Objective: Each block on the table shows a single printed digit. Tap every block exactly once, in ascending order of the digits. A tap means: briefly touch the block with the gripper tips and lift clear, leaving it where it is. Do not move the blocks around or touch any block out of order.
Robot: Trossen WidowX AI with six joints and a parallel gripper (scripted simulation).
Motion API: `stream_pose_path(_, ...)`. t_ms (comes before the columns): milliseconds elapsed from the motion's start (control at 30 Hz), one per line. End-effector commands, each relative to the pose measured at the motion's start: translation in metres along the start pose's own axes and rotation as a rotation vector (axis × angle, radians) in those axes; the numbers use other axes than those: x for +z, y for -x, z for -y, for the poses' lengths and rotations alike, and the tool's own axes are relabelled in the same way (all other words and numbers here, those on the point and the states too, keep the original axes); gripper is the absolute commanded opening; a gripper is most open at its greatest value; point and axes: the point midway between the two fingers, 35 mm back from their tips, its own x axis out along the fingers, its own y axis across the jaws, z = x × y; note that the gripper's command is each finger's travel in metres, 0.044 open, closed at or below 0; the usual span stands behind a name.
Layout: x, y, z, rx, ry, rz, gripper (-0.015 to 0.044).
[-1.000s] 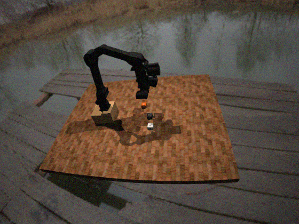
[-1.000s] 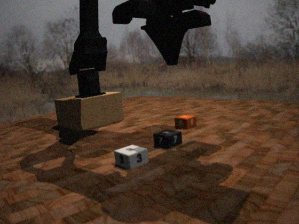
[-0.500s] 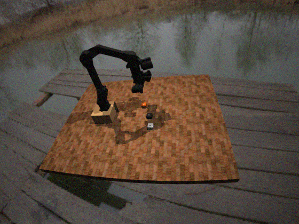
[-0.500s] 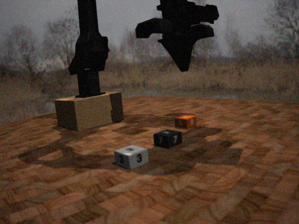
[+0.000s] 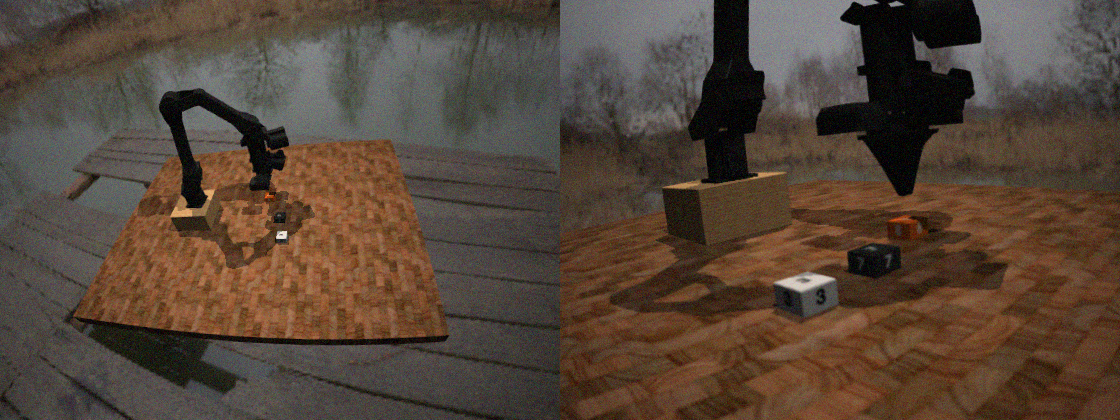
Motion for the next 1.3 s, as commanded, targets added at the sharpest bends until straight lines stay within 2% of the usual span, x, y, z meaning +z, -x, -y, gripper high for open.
stream_pose_path(0, -0.004, -0.011, 0.001, -0.005, -0.005, -0.017, 0.0020)
stream_pose_path(700, -0.005, -0.031, 0.002, -0.006, -0.005, -0.017, 0.0020)
stream_pose_path(833, -0.004, -0.003, 0.001, -0.005, -0.005, -0.016, 0.0020)
stream_pose_path(1000, -0.005, 0.000, 0.001, -0.005, -0.005, -0.017, 0.0020)
stream_pose_path(1100, 0.001, 0.010, -0.016, -0.004, -0.005, -0.016, 0.0099)
stream_pose_path(1267, 0.008, 0.052, -0.080, 0.002, -0.005, -0.016, 0.0230)
